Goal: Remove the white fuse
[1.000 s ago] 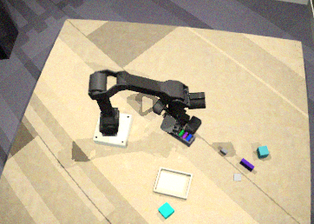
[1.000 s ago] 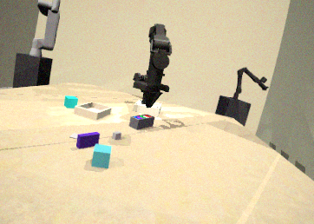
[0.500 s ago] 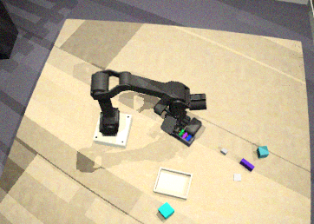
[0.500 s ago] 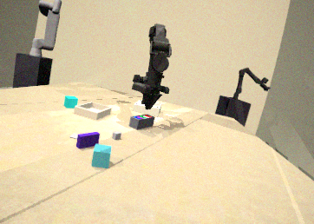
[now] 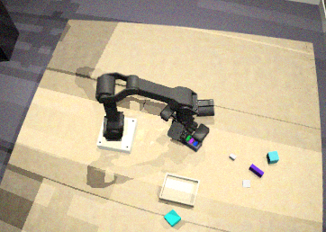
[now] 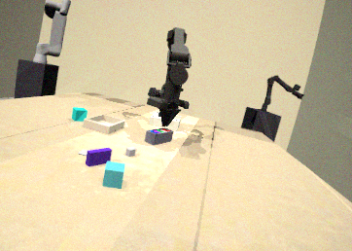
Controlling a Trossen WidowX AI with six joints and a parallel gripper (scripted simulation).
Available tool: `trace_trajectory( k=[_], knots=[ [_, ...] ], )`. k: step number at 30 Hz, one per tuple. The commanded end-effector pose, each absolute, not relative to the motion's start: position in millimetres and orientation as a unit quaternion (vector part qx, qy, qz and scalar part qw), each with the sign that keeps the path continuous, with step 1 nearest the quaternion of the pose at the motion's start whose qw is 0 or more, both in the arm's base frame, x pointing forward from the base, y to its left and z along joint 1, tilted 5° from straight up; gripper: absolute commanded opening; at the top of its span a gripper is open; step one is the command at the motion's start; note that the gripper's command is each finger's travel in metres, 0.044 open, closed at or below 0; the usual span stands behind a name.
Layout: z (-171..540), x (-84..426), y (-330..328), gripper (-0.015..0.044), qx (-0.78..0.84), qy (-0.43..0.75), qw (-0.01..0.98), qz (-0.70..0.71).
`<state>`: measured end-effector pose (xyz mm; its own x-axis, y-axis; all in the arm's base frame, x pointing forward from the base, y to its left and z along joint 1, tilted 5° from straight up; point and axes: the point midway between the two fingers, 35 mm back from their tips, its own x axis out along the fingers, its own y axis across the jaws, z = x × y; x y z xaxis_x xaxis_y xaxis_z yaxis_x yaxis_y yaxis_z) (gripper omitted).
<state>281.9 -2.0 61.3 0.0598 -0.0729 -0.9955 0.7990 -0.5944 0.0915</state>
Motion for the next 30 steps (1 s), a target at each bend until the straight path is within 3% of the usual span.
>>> trace_trajectory(
  k=[1, 30],
  knots=[
    [54.5, 280.0, -3.0, 0.0068, 0.634, 0.285, 0.349, -0.628],
    [40.7, 280.4, -4.2, 0.0068, 0.634, 0.285, 0.349, -0.628]
  ],
)
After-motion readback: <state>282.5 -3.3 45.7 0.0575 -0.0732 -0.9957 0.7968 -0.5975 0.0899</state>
